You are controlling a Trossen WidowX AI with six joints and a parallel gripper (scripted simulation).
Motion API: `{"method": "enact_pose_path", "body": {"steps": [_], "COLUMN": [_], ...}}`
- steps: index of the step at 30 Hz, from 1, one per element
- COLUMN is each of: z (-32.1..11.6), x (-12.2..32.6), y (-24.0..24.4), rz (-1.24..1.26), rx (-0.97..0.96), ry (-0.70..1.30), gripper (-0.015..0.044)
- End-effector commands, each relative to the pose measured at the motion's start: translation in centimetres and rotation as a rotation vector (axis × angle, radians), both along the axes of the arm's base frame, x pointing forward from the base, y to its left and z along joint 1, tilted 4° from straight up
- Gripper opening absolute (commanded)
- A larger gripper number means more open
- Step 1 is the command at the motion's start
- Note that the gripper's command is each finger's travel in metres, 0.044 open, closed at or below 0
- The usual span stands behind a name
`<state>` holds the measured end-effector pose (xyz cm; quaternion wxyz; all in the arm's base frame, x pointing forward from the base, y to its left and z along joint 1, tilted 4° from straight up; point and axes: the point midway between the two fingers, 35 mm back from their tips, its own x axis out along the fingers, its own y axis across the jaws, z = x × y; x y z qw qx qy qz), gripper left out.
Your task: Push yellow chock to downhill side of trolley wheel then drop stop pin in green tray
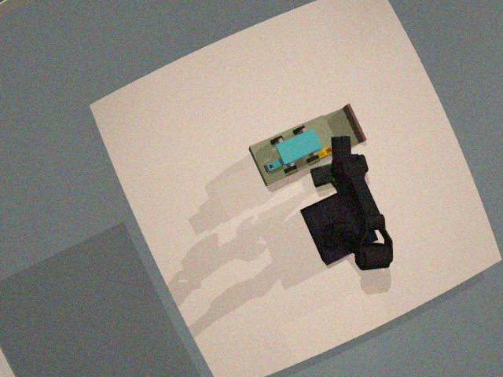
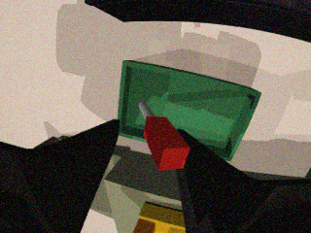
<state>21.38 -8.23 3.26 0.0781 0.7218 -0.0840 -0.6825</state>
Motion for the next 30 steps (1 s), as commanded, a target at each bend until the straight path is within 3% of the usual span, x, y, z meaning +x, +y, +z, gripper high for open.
{"method": "enact_pose_path", "body": {"steps": [1,30], "z": [-0.2,-0.9], "x": [0.0,0.1], "y": [0.2,1.7], "rz": [-0.004,-0.004], "rx": [-0.002,-0.001], "ry": [0.002,0.002], "gripper": [0.0190,0.0190]}}
